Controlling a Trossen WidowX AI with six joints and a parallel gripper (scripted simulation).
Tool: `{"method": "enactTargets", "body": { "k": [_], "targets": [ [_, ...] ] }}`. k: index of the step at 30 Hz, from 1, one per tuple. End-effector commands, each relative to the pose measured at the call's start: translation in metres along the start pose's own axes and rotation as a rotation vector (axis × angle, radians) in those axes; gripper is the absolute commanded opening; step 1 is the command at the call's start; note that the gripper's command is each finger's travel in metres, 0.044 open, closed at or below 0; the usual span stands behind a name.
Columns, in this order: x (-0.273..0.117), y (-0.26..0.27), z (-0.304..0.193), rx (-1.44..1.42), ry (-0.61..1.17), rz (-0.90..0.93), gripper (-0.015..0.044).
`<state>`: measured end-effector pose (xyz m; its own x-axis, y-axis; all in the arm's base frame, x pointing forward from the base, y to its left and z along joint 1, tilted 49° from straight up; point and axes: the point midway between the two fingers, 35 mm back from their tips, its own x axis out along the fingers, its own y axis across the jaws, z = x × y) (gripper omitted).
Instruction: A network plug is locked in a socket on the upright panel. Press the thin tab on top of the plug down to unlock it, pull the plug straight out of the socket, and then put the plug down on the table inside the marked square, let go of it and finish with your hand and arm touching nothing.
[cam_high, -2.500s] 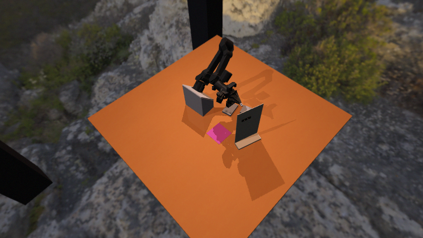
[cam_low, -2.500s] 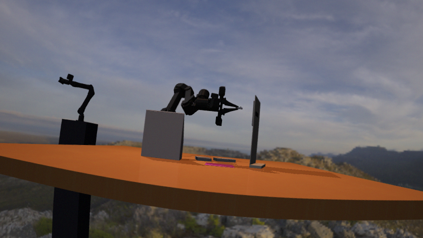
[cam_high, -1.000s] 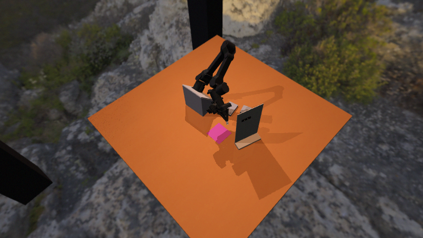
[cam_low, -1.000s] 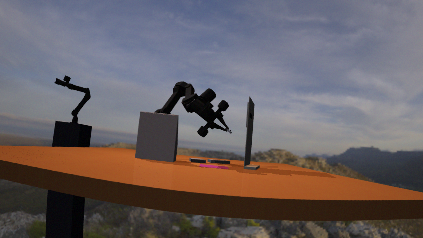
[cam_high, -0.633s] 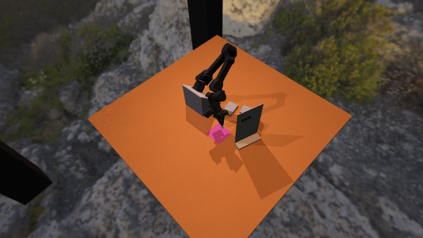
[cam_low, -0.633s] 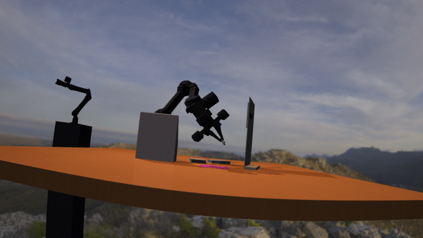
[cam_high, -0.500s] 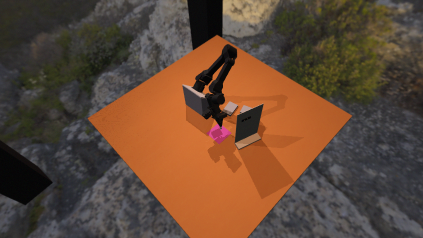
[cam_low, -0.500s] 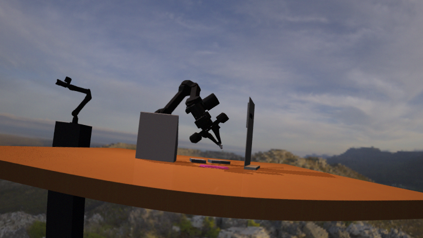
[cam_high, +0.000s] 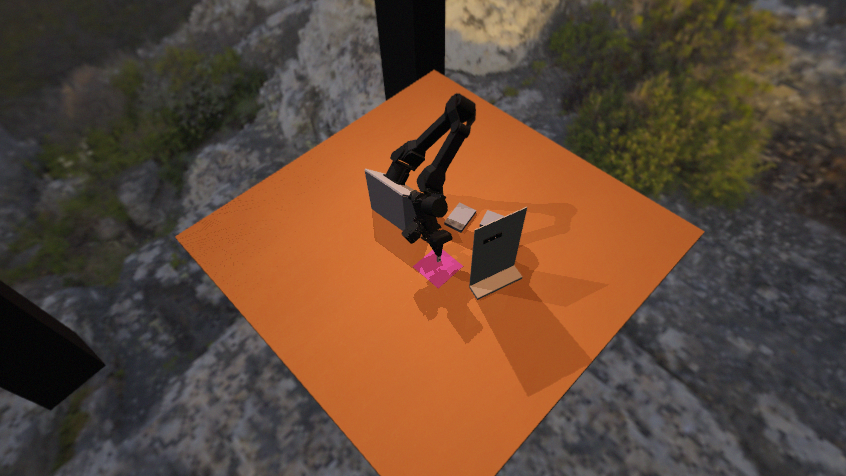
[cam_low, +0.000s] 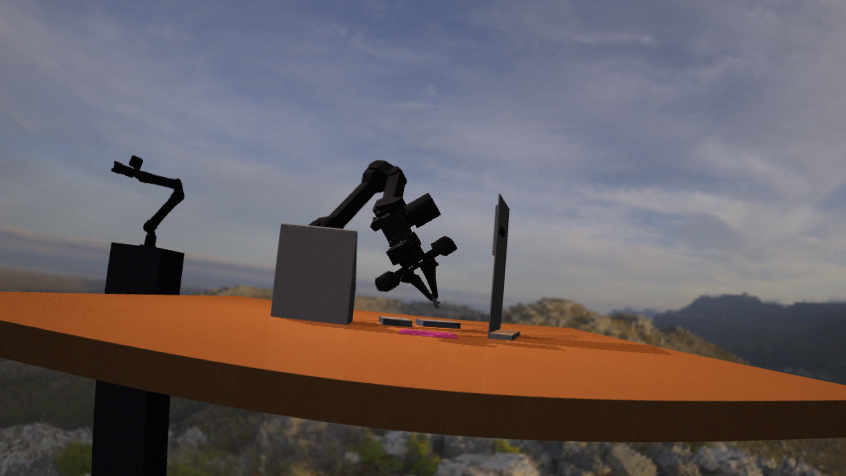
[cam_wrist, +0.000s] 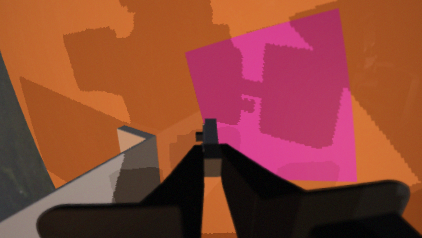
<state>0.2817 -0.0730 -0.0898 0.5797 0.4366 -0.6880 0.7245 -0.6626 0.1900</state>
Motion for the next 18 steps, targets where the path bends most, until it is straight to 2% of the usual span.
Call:
{"method": "enactTargets", "body": {
  "k": [1, 18],
  "targets": [
    [0.005, -0.004, 0.001, 0.006, -0.001, -0.004, 0.0000],
    [0.024, -0.016, 0.001, 0.007, -0.001, -0.004, 0.0000]
  ]
}}
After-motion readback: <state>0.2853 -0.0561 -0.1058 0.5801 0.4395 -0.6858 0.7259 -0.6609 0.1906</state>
